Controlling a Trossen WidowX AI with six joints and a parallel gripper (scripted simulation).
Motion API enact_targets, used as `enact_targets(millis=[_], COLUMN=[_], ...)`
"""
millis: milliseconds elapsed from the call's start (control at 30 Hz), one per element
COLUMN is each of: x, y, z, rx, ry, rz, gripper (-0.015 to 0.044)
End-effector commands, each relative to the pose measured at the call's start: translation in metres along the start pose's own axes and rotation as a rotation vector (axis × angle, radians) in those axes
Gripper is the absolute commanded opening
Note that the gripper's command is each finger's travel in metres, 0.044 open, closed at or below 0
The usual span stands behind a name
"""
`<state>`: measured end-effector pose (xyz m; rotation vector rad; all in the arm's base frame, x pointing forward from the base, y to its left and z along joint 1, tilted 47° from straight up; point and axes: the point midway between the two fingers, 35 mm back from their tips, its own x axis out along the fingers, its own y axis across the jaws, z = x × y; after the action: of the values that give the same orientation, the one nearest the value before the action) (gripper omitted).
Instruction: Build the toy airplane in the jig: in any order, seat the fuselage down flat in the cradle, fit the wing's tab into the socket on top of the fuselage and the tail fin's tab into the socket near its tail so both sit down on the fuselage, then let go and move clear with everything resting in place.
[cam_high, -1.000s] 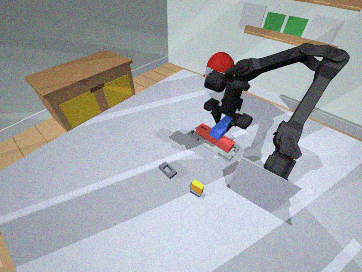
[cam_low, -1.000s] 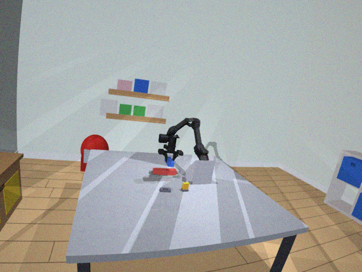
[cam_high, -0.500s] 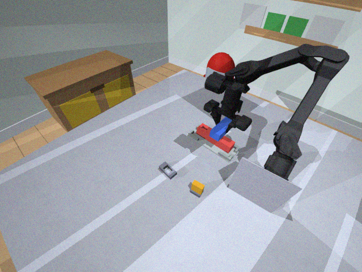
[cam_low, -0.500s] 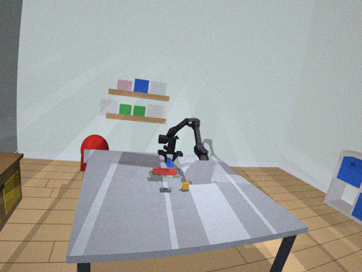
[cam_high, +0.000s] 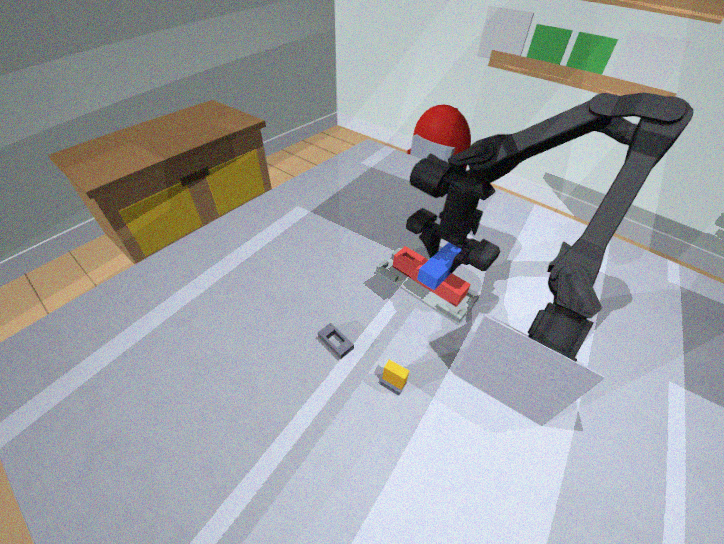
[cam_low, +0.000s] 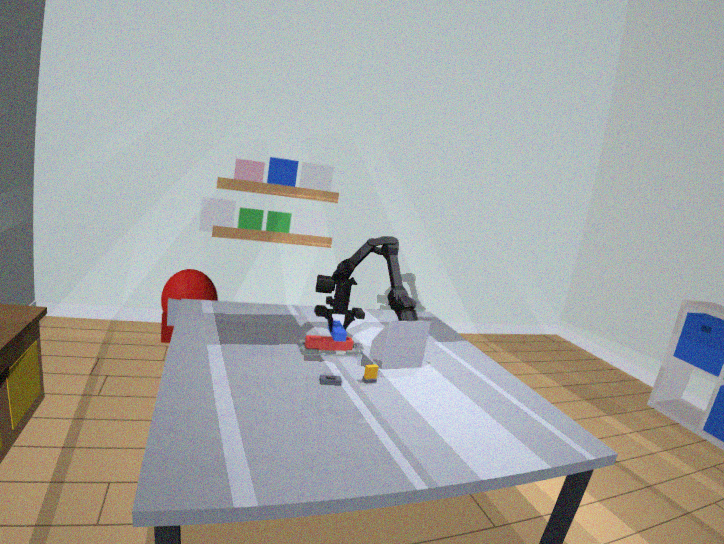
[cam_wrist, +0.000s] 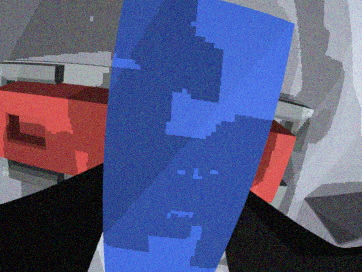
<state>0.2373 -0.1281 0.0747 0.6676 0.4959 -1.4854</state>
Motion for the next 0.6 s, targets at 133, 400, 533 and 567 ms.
enact_targets(millis=[133,400,533,567], x=[0.0079,0.0063,0.0063,0.0063], y=[-0.0008,-0.0008,-0.0008,-0.0008], z=[-0.0008,0.0003,0.0003,0.0003], rx=[-0.007,-0.001,-0.001,-0.001], ry=[0.002,0.000,0.000,0.000], rz=[0.000,-0.002,-0.002,-0.002], gripper=[0.0195,0.0083,0.0083,0.0109])
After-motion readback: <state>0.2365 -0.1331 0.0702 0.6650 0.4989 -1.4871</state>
